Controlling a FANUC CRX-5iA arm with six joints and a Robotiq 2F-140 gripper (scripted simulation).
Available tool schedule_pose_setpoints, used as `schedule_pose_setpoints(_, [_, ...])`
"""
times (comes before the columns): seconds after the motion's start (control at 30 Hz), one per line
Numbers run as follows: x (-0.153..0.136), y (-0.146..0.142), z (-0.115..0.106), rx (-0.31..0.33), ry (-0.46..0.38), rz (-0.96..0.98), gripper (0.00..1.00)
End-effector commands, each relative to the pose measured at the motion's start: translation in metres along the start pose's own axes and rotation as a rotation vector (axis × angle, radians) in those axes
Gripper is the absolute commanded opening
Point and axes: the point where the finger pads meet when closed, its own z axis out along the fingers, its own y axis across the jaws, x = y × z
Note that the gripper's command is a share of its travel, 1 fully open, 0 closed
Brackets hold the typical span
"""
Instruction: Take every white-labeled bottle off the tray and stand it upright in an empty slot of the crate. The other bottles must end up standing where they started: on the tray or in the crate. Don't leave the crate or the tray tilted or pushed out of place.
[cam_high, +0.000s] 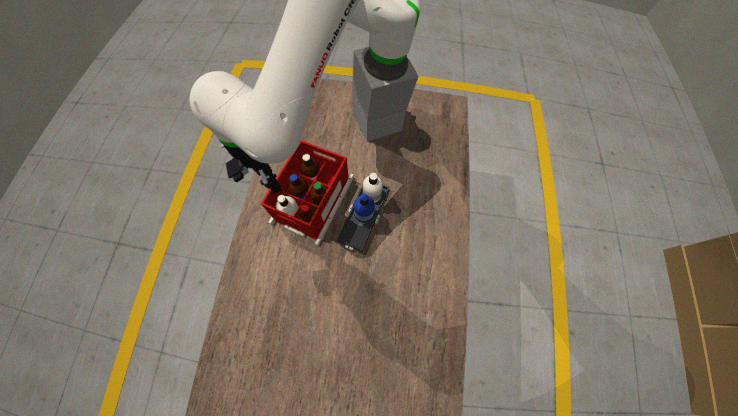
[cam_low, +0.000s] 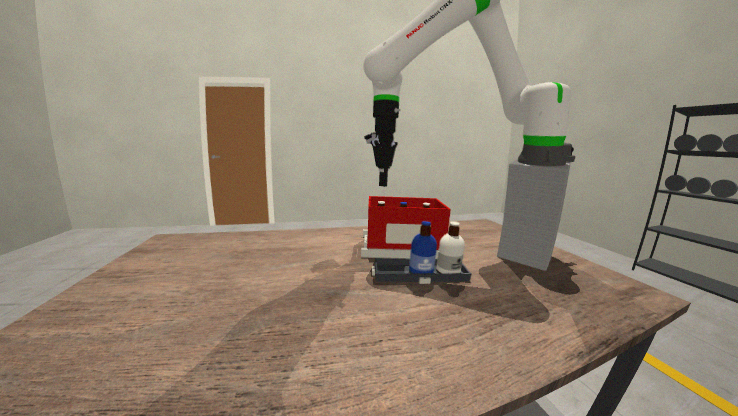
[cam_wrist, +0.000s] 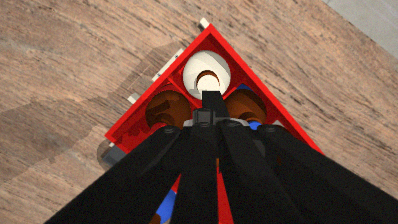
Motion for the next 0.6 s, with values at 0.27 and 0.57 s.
schedule_pose_setpoints(0.27, [-0.045,-0.026,-0.004,-0.006,0.001,0.001,0.1])
schedule_pose_setpoints(0.57, [-0.108,-0.049,-0.007,-0.012,0.002,0.003,0.1])
